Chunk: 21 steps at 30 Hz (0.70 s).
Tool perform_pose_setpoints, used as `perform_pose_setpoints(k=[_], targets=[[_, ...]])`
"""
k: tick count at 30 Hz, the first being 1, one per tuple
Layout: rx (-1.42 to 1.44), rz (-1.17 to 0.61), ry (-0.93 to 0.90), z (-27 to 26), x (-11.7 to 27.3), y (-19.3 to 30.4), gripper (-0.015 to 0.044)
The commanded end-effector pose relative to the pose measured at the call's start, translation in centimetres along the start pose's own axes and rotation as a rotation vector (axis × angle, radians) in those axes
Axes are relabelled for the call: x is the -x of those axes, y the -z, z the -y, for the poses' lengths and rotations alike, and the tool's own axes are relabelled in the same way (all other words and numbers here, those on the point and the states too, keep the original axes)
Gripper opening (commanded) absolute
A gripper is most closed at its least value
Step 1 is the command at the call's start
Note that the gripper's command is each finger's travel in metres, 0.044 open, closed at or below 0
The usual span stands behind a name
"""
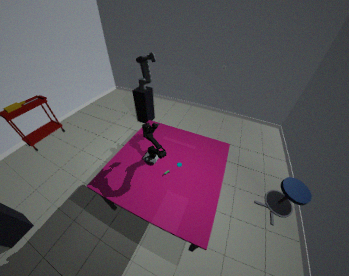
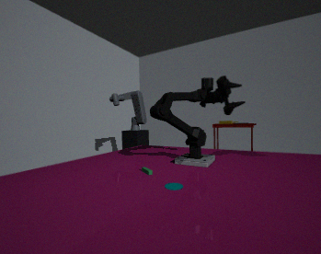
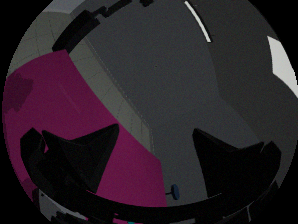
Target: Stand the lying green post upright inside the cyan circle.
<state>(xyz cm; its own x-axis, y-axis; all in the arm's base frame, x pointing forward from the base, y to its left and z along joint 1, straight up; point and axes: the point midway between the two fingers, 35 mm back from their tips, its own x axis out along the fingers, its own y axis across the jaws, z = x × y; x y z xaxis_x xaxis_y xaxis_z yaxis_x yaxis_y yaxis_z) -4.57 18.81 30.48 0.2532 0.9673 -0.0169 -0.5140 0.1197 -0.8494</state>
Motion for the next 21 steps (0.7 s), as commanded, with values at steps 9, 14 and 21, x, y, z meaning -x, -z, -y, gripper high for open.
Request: perform_pose_setpoints(k=[9,14,21], targets=[[0.196,-0.209,0.025,1.1,-3.6,2.4,0.0233],[0.301,-0.368,0.002,1.9,-5.8,5.0,0.0233],[0.399,-0.605,-0.078,3.3,-8.2,10.0,0.0233]])
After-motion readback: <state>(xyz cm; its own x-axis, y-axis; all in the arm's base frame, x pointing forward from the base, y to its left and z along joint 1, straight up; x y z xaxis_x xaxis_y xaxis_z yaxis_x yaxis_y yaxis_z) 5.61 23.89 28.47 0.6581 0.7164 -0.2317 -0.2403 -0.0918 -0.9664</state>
